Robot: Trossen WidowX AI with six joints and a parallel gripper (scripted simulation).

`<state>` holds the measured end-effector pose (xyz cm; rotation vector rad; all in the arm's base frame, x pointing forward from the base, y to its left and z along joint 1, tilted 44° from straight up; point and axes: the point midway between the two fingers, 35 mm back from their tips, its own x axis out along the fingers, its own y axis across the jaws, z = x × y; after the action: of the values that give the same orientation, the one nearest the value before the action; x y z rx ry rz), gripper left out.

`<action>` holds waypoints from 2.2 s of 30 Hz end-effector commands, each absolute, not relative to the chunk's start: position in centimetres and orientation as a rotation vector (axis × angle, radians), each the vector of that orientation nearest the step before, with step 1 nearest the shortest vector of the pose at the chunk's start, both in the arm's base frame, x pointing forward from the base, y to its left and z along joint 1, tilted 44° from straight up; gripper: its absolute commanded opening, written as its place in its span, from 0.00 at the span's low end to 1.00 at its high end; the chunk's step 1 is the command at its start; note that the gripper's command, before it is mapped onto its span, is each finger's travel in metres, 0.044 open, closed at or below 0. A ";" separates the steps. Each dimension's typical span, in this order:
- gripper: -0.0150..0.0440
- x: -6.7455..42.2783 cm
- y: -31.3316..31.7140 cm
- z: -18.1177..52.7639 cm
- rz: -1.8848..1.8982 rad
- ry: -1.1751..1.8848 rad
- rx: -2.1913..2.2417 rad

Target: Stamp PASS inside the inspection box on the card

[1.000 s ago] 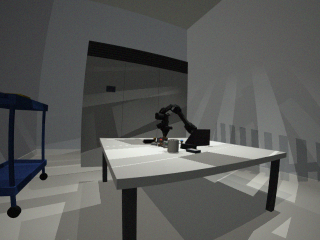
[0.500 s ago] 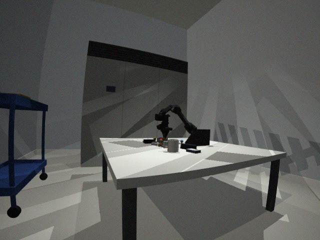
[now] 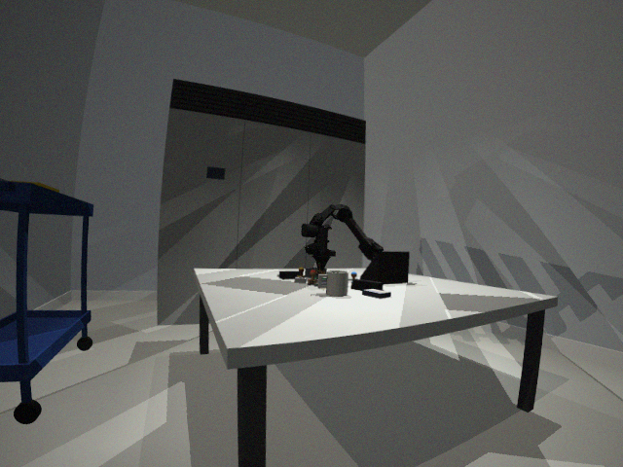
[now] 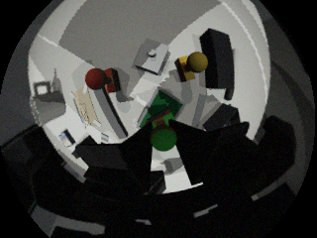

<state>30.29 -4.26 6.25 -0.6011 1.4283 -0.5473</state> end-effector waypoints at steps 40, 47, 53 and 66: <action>0.25 30.2 -5.6 5.0 -0.563 1.429 -0.605; 0.25 30.2 -5.7 4.9 -0.563 1.429 -0.605; 0.25 30.2 -5.7 4.9 -0.563 1.429 -0.605; 0.25 30.2 -5.8 4.8 -0.563 1.429 -0.605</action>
<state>30.14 -5.54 4.95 -0.6013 1.4292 -0.5562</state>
